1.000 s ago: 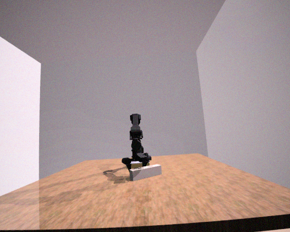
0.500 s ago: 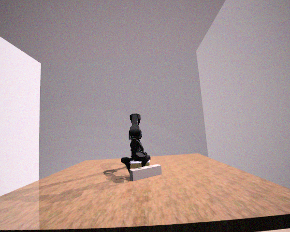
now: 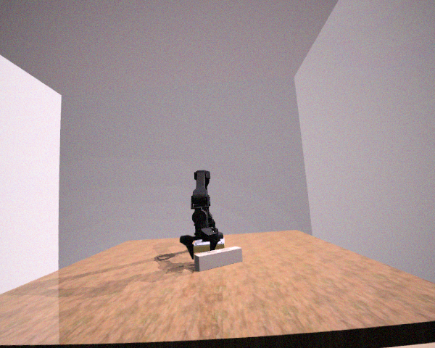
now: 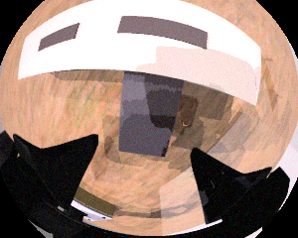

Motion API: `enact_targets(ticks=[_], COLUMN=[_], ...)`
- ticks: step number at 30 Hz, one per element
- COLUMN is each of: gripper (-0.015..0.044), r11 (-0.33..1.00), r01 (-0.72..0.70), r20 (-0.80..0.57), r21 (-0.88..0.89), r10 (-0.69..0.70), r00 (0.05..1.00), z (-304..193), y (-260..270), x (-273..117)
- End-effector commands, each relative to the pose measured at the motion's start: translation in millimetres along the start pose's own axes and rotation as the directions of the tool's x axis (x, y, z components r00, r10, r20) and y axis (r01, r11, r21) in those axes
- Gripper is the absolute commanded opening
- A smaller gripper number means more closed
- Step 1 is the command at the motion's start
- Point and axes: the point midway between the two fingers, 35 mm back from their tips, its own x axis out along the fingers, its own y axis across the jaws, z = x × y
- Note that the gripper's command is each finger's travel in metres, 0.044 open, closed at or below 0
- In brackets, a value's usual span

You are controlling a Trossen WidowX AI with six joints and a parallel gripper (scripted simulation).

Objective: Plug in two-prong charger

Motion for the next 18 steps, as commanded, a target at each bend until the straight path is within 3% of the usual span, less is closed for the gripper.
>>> enact_targets(ticks=[1,18], gripper=[0.0440,0.0440], r11=[1.000,1.000], r01=[-0.006,-0.006], r20=[-0.010,-0.012], r21=[-0.002,-0.002], r10=[0.006,0.006], r00=[1.000,1.000], z=[-8.2,-30.1], y=[1.0,1.8], x=[3.3,4.8])
